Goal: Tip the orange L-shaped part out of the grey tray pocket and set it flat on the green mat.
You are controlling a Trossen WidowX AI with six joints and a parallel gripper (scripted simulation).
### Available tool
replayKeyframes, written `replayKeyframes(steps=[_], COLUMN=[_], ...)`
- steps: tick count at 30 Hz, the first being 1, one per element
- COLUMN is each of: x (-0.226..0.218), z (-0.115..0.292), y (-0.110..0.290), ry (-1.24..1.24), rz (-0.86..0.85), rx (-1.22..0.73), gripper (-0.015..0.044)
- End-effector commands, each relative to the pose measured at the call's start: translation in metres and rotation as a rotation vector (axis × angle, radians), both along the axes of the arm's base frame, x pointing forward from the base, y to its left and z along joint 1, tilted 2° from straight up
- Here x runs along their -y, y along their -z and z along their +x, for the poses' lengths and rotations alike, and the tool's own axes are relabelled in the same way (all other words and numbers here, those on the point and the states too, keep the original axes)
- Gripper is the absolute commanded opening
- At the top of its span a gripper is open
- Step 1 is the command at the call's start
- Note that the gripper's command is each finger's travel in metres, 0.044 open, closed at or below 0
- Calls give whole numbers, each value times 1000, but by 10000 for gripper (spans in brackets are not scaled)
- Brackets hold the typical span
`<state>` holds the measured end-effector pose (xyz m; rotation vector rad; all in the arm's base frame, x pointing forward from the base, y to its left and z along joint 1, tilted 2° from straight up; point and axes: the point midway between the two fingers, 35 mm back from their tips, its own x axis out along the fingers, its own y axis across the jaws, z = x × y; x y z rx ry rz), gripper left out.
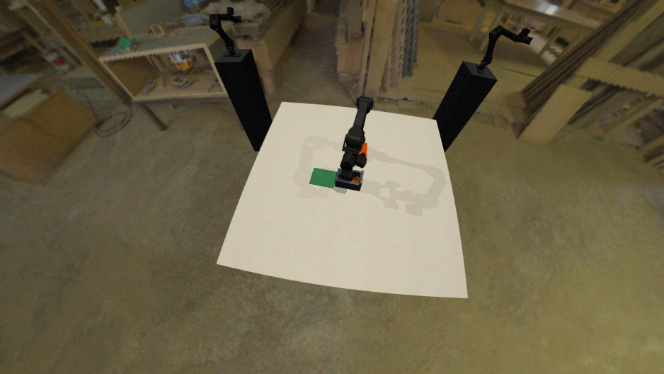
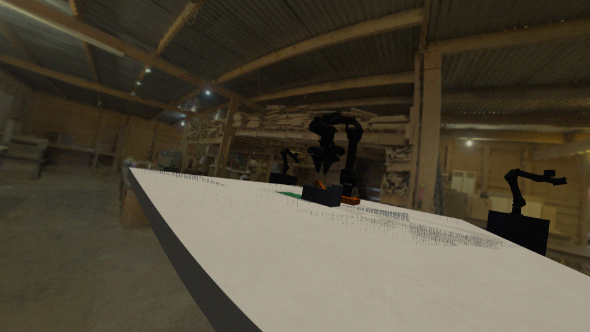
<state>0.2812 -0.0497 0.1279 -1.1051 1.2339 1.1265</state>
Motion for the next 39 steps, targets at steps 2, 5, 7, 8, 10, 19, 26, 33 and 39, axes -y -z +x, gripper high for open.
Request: replayKeyframes(steps=[2,5,7,8,10,19,26,33,39], x=[0,0,0,0,0,0,-1,-1,-1], z=[-1,-1,0,0,0,0,0,-1,0], y=[12,14,17,19,22,36,48,59,56], ry=[-8,-8,-8,-8,-8,-8,-8,-8,-7], rz=[-2,-2,-2,-2,-2,-2,-2,-2,1], rx=[-8,-8,-8,-8,-8,-8,-8,-8,-4], gripper=[280,280,280,280,280,280,280,280,201])
